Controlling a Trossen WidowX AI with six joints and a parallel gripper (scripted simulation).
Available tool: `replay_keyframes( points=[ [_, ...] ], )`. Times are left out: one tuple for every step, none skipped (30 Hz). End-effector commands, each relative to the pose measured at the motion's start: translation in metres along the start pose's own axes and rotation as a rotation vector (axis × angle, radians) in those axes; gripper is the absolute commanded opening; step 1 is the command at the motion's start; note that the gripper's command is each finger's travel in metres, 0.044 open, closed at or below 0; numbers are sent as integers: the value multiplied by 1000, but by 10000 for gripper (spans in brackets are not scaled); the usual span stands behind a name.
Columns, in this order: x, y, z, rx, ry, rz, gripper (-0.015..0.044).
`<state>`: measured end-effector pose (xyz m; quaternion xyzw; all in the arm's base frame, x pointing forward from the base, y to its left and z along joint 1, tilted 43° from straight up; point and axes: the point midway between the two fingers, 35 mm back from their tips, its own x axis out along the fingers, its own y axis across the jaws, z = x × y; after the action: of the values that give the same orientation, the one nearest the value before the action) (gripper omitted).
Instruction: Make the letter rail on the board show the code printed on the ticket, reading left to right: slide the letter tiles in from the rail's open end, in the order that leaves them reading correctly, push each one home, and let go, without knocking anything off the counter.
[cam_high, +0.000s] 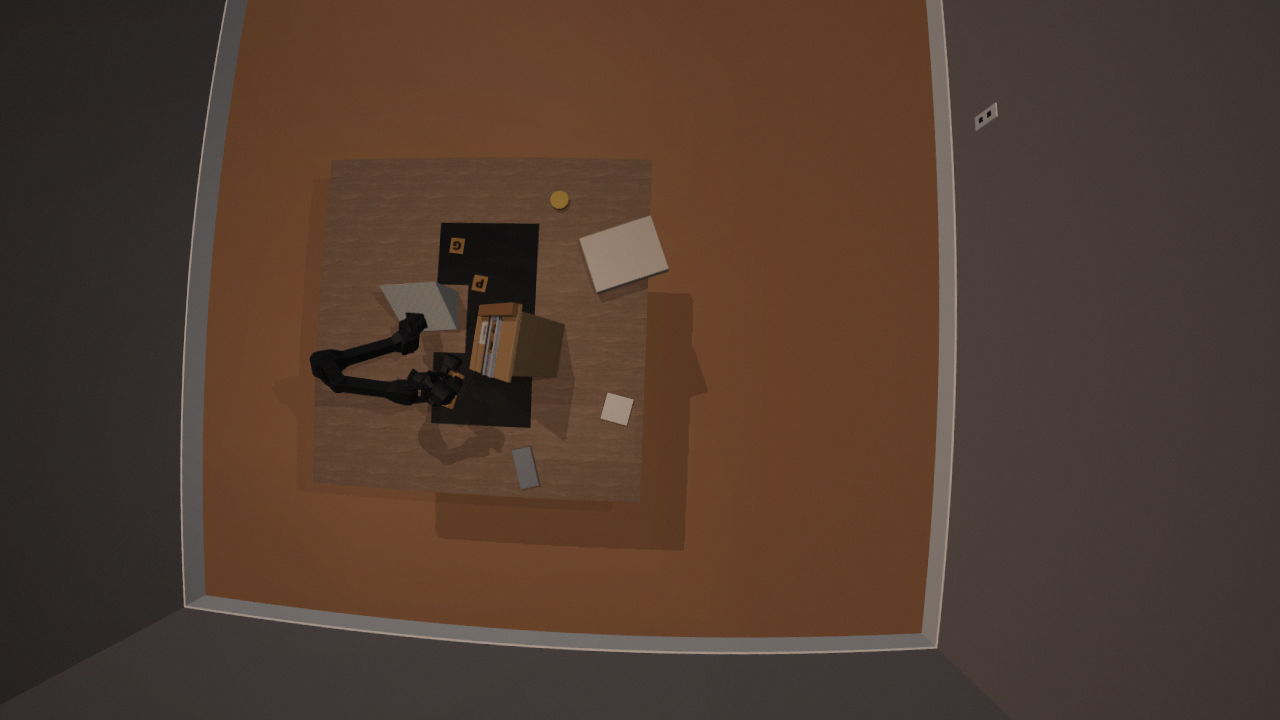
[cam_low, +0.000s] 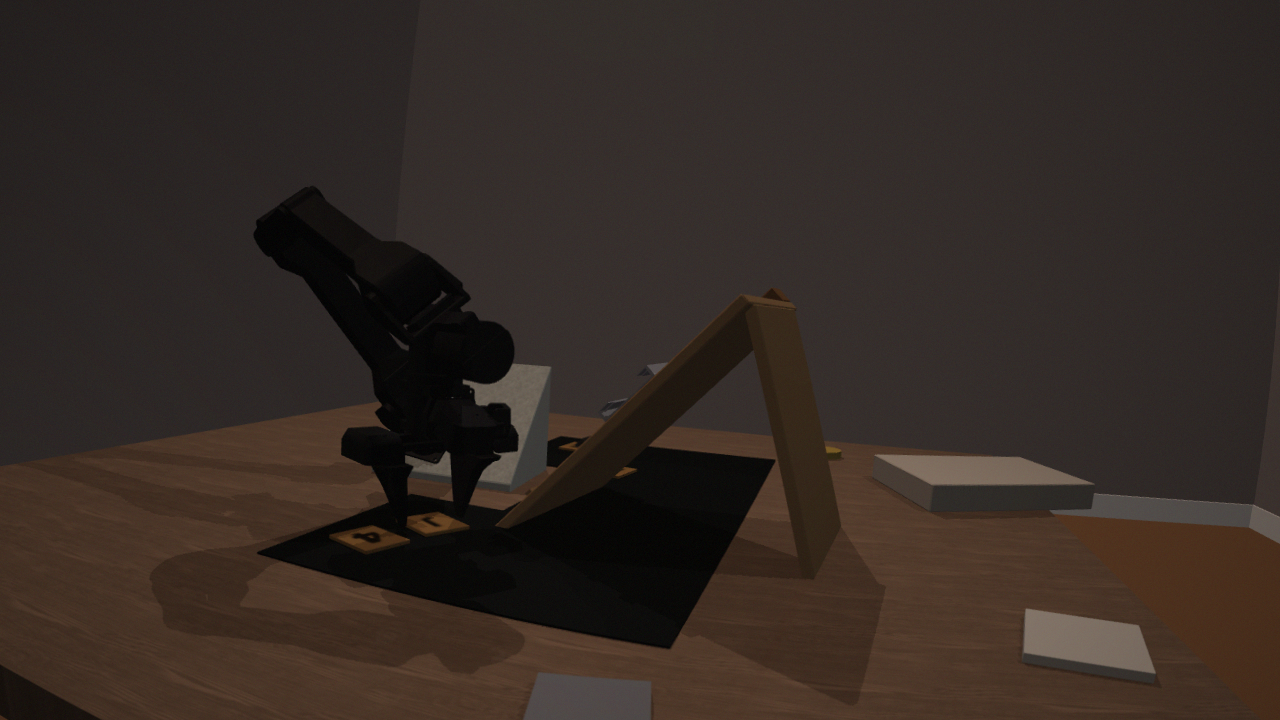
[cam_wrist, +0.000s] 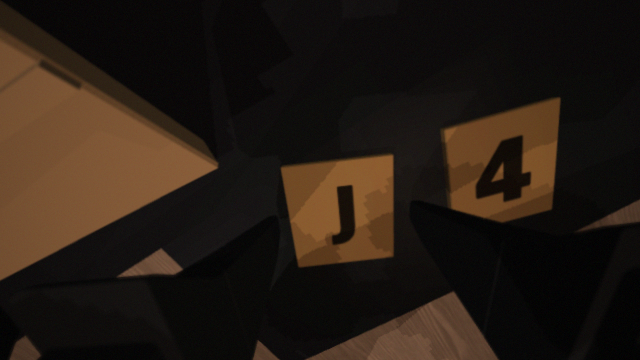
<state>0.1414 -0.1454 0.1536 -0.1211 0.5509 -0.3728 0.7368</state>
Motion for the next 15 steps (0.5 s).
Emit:
replay_keyframes(
  points=[
    [5, 1, 0, -7, 0, 3, 340],
    [5, 1, 0, -7, 0, 3, 340],
    [5, 1, 0, -7, 0, 3, 340],
    [5, 1, 0, -7, 0, 3, 340],
    [5, 1, 0, -7, 0, 3, 340],
    [5, 1, 0, -7, 0, 3, 340],
    [5, 1, 0, -7, 0, 3, 340],
    [5, 1, 0, -7, 0, 3, 340],
    [5, 1, 0, -7, 0, 3, 340],
    [5, 1, 0, -7, 0, 3, 340],
    [5, 1, 0, -7, 0, 3, 340],
    [5, 1, 0, -7, 0, 3, 333],
    [5, 1, 0, -7, 0, 3, 327],
    [5, 1, 0, -7, 0, 3, 320],
    [5, 1, 0, -7, 0, 3, 313]
  ],
)
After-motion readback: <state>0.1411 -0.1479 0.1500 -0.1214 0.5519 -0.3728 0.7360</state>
